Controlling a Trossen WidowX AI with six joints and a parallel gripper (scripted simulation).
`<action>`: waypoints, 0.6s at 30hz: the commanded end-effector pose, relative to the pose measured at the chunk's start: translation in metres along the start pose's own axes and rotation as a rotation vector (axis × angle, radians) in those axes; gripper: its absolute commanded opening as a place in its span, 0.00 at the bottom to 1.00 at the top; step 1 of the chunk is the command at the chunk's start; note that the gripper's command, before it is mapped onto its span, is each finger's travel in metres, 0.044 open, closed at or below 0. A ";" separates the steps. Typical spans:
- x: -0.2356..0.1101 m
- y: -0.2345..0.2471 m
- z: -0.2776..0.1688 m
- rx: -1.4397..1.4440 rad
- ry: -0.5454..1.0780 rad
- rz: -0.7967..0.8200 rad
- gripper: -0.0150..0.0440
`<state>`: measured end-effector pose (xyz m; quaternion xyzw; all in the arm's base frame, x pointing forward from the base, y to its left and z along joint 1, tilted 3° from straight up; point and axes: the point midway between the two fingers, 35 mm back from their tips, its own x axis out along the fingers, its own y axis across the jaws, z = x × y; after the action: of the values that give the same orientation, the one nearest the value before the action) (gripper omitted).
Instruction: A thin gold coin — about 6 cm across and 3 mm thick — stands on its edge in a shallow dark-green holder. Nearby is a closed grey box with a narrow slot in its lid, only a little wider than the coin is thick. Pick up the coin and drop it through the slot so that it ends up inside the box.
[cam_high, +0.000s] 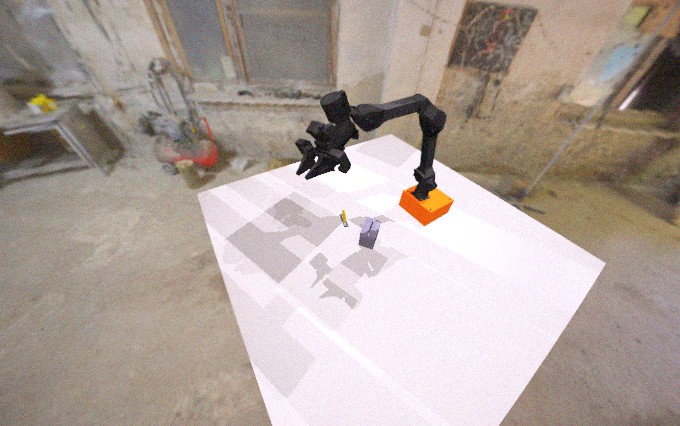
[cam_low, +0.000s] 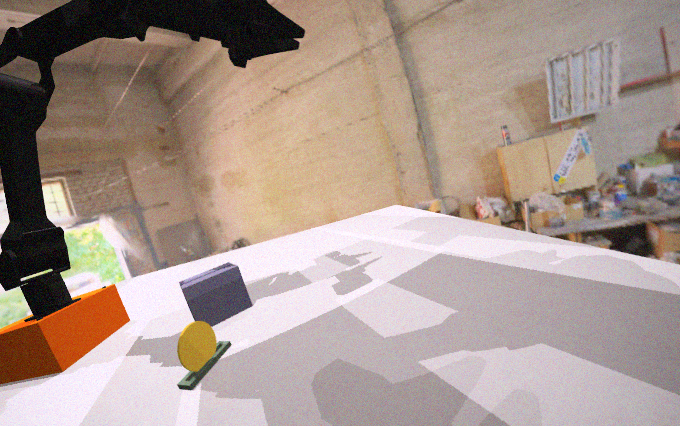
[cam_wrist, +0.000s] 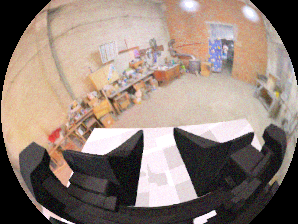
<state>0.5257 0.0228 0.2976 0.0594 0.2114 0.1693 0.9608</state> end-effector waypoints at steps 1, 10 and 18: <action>0.002 -0.035 -0.071 -0.266 0.256 -0.079 0.53; -0.015 -0.063 -0.159 -0.587 0.616 -0.019 0.53; -0.051 -0.075 -0.233 -0.872 0.953 0.208 0.53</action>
<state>0.4558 -0.0350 0.1368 -0.2976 0.4490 0.2436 0.8065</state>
